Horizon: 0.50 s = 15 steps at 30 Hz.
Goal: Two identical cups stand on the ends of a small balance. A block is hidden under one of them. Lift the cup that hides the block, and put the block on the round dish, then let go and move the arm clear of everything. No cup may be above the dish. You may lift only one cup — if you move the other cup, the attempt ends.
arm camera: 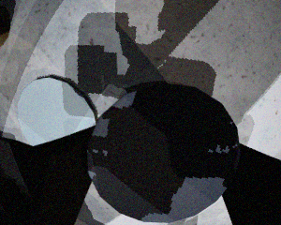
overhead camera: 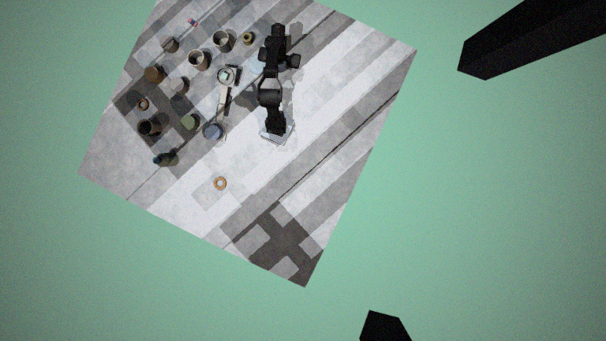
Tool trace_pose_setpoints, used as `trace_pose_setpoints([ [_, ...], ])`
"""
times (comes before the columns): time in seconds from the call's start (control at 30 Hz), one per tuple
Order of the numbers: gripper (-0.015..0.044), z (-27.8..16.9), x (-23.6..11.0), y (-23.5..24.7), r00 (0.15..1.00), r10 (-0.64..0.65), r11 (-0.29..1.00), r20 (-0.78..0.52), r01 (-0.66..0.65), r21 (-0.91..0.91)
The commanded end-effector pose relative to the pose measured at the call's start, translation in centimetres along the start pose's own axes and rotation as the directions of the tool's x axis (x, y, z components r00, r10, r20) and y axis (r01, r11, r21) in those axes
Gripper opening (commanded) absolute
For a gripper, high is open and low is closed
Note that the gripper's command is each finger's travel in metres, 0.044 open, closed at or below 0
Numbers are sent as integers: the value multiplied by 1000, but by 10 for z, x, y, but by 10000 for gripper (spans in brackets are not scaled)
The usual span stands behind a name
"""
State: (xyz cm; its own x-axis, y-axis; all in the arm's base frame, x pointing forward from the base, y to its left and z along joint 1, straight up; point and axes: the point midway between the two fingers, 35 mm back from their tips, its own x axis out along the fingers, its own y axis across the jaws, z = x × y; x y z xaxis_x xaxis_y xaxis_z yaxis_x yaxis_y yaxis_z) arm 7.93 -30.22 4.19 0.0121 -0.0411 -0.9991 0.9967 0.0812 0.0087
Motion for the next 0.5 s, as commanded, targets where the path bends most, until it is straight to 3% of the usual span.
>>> trace_pose_setpoints([
  [0.0,0,-3,8,-1,1000,-2,1000,-12,2,-6],
  [0.17,0,-4,16,-1,1000,-2,1000,-12,2,-6],
  [0.47,236,-1,10,0,1000,-1,1000,-5,1,0],
])
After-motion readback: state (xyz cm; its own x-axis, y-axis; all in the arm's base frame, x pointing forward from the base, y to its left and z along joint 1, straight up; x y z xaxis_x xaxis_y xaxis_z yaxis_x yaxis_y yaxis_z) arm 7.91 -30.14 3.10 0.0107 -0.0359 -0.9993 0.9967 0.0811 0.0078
